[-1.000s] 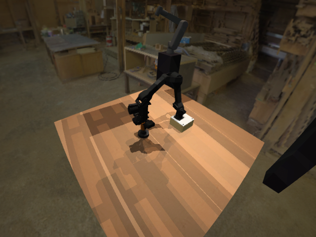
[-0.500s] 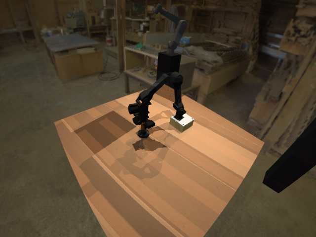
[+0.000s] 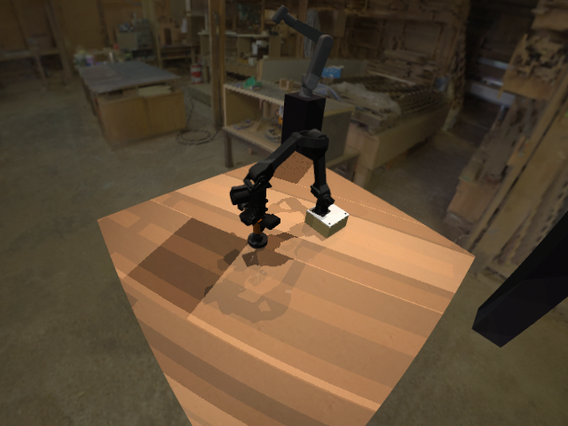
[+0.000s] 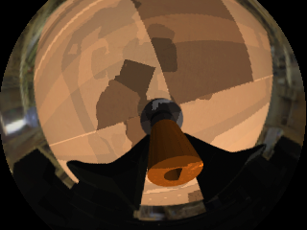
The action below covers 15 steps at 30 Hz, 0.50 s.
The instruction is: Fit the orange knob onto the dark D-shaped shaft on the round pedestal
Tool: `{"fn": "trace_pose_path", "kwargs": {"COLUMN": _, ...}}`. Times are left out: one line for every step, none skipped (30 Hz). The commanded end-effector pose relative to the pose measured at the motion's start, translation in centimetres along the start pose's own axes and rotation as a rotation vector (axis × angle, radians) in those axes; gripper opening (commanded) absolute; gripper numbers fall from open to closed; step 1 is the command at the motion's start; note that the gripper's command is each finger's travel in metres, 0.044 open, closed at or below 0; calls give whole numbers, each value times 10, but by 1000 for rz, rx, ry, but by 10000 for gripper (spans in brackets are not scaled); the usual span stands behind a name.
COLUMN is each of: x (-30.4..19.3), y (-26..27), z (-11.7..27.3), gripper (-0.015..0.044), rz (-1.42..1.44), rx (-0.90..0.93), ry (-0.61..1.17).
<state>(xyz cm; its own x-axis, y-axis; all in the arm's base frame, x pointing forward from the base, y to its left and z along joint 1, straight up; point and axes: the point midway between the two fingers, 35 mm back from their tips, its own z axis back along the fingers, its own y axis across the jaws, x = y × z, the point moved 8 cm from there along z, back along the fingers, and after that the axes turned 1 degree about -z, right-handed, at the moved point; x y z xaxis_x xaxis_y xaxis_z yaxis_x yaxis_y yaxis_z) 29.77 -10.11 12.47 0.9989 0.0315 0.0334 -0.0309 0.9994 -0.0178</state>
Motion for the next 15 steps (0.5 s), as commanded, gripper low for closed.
{"fn": "trace_pose_path", "kwargs": {"x": 2, "y": -1, "z": 0, "gripper": 0, "rz": 53, "rx": 0, "ry": -4}}
{"fn": "trace_pose_path", "kwargs": {"x": 3, "y": -1, "z": 0, "gripper": 0, "rz": 53, "rx": 0, "ry": -4}}
{"fn": "trace_pose_path", "kwargs": {"x": 3, "y": -1, "z": -1, "gripper": 0, "rz": 53, "rx": 0, "ry": -4}}
{"fn": "trace_pose_path", "kwargs": {"x": 3, "y": -1, "z": -2, "gripper": 0, "rz": 53, "rx": 0, "ry": -4}}
{"fn": "trace_pose_path", "kwargs": {"x": 3, "y": -1, "z": -2, "gripper": 0, "rz": 53, "rx": 0, "ry": -4}}
{"fn": "trace_pose_path", "kwargs": {"x": 2, "y": -1, "z": -3, "gripper": 0, "rz": 53, "rx": 0, "ry": -4}}
{"fn": "trace_pose_path", "kwargs": {"x": 2, "y": -1, "z": -3, "gripper": 0, "rz": 53, "rx": 0, "ry": -4}}
{"fn": "trace_pose_path", "kwargs": {"x": 2, "y": -1, "z": -3, "gripper": 0, "rz": 53, "rx": 0, "ry": -4}}
{"fn": "trace_pose_path", "kwargs": {"x": 2, "y": -1, "z": -3, "gripper": 0, "rz": 53, "rx": 0, "ry": -4}}
{"fn": "trace_pose_path", "kwargs": {"x": 2, "y": -1, "z": -3, "gripper": 0, "rz": 53, "rx": 0, "ry": -4}}
{"fn": "trace_pose_path", "kwargs": {"x": 2, "y": -1, "z": -3, "gripper": 0, "rz": 53, "rx": 0, "ry": -4}}
{"fn": "trace_pose_path", "kwargs": {"x": 2, "y": -1, "z": -3, "gripper": 0, "rz": 53, "rx": 0, "ry": -4}}
{"fn": "trace_pose_path", "kwargs": {"x": 1, "y": 0, "z": -3, "gripper": 0, "rz": 53, "rx": 0, "ry": -4}}
{"fn": "trace_pose_path", "kwargs": {"x": 1, "y": 0, "z": -3, "gripper": 0, "rz": 53, "rx": 0, "ry": -4}}
{"fn": "trace_pose_path", "kwargs": {"x": 1, "y": 0, "z": -3, "gripper": 0, "rz": 53, "rx": 0, "ry": -4}}
